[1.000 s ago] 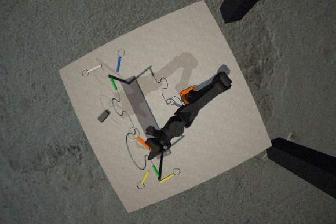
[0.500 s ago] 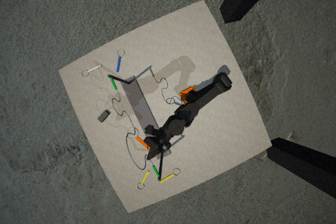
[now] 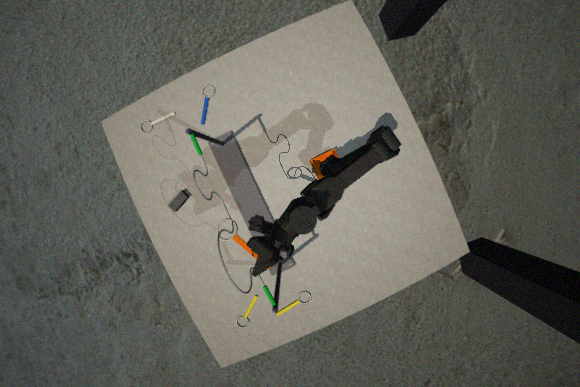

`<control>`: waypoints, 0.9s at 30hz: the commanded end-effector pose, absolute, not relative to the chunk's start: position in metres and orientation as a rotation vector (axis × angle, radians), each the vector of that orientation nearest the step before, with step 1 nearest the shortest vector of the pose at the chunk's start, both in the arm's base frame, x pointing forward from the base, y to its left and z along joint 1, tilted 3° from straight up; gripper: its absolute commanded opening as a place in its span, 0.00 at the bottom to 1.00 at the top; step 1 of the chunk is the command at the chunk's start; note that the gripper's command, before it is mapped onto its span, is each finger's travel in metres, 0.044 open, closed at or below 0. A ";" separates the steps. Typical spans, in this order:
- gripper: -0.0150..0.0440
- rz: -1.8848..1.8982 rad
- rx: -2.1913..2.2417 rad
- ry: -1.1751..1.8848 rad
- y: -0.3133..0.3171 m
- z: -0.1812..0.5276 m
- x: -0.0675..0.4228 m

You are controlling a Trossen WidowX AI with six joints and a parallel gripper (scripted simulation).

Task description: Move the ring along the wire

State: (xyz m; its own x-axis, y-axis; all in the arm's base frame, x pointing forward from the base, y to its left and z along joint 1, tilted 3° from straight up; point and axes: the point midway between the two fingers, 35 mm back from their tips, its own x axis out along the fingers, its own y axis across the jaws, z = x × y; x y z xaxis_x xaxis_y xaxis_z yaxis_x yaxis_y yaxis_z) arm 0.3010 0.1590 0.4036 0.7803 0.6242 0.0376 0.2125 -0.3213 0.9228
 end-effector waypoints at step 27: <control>0.00 0.448 1.696 0.641 0.160 0.405 0.300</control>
State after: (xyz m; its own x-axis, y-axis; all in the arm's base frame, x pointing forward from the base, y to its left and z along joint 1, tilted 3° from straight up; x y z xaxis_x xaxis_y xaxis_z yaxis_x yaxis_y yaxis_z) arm 0.3008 0.1596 0.3999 0.7750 0.6300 -0.0494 0.1889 -0.1562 0.9695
